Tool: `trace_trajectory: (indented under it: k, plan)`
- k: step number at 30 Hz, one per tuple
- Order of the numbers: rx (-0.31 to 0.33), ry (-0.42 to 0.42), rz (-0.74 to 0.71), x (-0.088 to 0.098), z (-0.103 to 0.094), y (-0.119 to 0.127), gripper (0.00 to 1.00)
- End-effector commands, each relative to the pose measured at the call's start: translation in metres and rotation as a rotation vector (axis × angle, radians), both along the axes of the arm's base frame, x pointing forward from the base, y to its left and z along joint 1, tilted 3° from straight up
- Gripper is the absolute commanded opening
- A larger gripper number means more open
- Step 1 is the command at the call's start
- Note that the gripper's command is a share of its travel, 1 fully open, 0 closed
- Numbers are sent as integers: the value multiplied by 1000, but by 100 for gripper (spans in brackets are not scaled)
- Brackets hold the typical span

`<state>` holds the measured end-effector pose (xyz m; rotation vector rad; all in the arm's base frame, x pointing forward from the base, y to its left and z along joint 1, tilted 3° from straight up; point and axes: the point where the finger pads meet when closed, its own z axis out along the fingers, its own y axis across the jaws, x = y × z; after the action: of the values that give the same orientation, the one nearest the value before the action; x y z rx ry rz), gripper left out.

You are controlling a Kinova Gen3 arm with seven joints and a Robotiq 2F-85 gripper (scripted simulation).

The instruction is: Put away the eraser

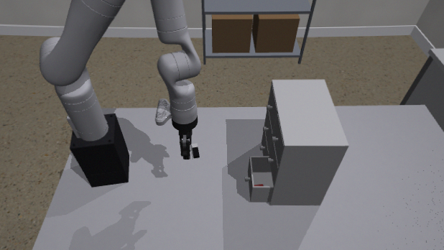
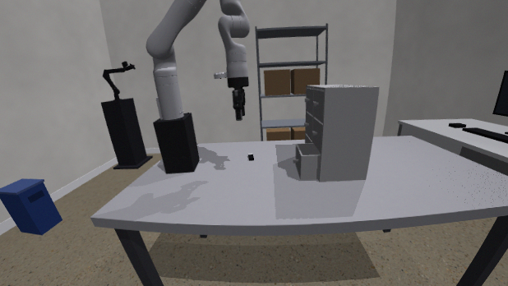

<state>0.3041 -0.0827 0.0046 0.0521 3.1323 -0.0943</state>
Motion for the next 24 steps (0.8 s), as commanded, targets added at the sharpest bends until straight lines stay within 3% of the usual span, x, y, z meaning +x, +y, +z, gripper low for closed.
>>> trace_trajectory:
  k: [1,13,24]
  plan:
    - [4,-1,-17,-6,-1,-3,100]
    - [9,1,-16,-7,-2,-1,100]
    - [59,12,-8,-12,-11,13,100]
